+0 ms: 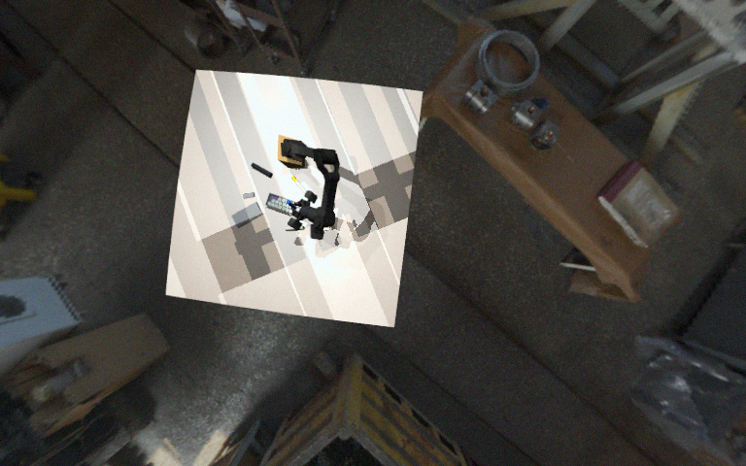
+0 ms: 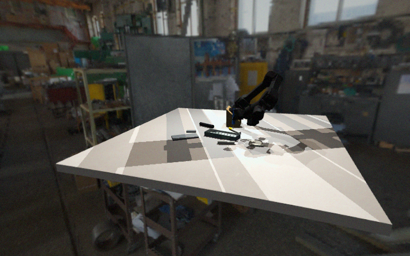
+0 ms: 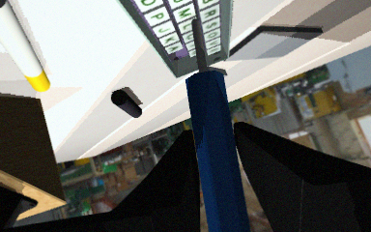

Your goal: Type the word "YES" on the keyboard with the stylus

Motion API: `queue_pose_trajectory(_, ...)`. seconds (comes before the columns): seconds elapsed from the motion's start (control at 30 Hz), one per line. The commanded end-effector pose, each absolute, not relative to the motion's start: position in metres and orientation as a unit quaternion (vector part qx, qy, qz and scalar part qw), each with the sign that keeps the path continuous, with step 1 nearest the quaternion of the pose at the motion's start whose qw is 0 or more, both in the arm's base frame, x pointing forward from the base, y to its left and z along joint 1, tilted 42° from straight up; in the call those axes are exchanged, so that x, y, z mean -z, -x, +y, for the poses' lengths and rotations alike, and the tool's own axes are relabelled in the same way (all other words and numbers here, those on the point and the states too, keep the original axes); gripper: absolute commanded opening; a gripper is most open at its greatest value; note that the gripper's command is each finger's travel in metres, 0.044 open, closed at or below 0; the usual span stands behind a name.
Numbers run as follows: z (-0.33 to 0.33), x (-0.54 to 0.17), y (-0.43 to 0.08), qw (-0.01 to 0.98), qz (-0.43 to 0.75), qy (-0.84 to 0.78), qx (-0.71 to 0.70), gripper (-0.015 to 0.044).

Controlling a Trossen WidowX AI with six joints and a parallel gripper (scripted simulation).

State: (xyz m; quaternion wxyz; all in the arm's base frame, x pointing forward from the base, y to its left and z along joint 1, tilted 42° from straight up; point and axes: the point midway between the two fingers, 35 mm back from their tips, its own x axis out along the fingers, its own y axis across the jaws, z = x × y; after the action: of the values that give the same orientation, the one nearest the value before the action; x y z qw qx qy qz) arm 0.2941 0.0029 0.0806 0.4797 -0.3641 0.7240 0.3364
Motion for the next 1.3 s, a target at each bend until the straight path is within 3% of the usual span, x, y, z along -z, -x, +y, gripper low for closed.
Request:
queue_pose_trajectory(0.0, -0.004, -0.08, -0.298, 0.444, 0.704, 0.404, -0.379, 0.0)
queue_pose_trajectory(1.27, 0.016, -0.054, -0.301, 0.423, 0.69, 0.425, -0.405, 0.0)
